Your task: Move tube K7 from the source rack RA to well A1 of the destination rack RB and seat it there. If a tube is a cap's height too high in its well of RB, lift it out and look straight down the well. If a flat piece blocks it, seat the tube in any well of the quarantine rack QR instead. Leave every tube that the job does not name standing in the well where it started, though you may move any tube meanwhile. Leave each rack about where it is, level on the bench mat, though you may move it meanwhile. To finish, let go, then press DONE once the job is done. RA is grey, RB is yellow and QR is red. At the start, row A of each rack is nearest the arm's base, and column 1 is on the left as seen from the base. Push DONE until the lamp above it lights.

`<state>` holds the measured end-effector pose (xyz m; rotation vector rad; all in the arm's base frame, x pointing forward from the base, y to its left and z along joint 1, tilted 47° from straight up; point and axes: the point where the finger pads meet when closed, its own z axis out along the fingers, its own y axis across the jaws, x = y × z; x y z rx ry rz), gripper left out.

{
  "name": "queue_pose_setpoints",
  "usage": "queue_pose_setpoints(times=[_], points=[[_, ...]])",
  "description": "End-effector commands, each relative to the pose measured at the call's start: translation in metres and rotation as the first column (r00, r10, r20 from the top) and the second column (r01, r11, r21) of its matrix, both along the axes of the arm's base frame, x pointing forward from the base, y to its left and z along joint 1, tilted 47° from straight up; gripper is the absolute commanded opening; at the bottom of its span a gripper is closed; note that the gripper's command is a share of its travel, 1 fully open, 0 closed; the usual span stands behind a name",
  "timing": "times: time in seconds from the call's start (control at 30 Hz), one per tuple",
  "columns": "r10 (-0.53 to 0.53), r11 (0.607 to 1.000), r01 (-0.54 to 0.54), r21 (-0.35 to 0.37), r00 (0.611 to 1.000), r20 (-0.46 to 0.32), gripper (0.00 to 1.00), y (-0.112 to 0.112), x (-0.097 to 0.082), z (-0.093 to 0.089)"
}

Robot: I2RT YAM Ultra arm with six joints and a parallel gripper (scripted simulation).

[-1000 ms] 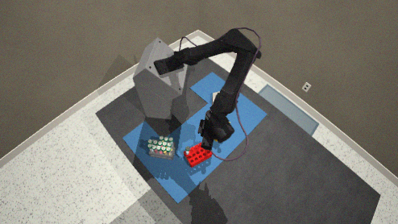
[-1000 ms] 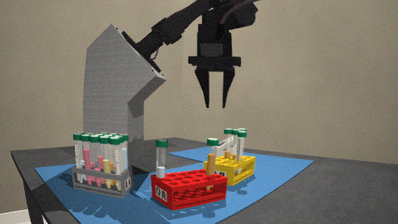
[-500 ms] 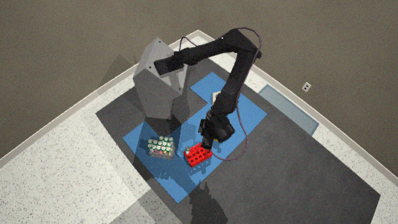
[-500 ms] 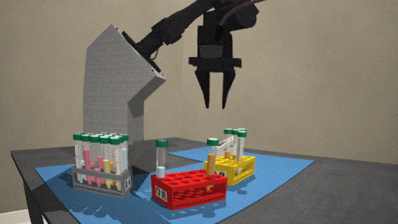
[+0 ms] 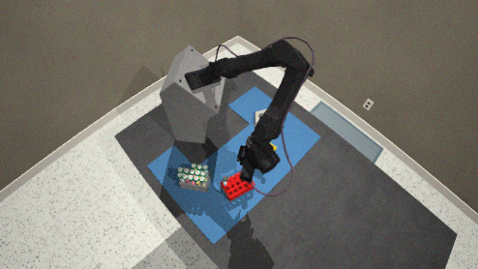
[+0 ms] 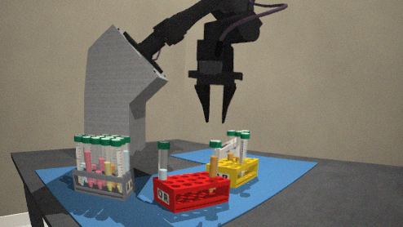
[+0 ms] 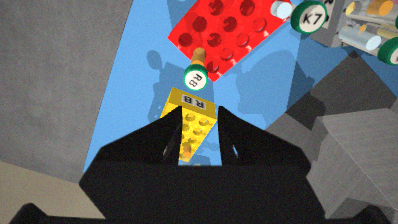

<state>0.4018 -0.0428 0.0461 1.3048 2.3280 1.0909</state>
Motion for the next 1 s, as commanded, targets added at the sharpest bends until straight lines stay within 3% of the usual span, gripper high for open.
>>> queue_pose_setpoints(times=[0.0, 0.03, 0.5, 0.6, 0.83, 0.97], points=[[-0.026, 0.999, 0.026, -0.022, 0.999, 0.032, 0.3, -0.009, 0.013, 0.005], [-0.046, 0.998, 0.047, -0.028, 0.998, 0.048, 0.3, -0.017, 0.015, 0.01], [-0.026, 0.999, 0.027, -0.022, 0.999, 0.035, 0.3, 0.002, 0.032, -0.01], [-0.046, 0.998, 0.047, -0.028, 0.998, 0.053, 0.3, -0.007, 0.033, -0.002], [-0.046, 0.999, 0.047, -0.023, 0.998, 0.038, 0.3, -0.007, 0.032, -0.01], [-0.046, 0.999, 0.046, -0.009, 0.999, -0.003, 0.3, 0.0, 0.019, -0.025]])
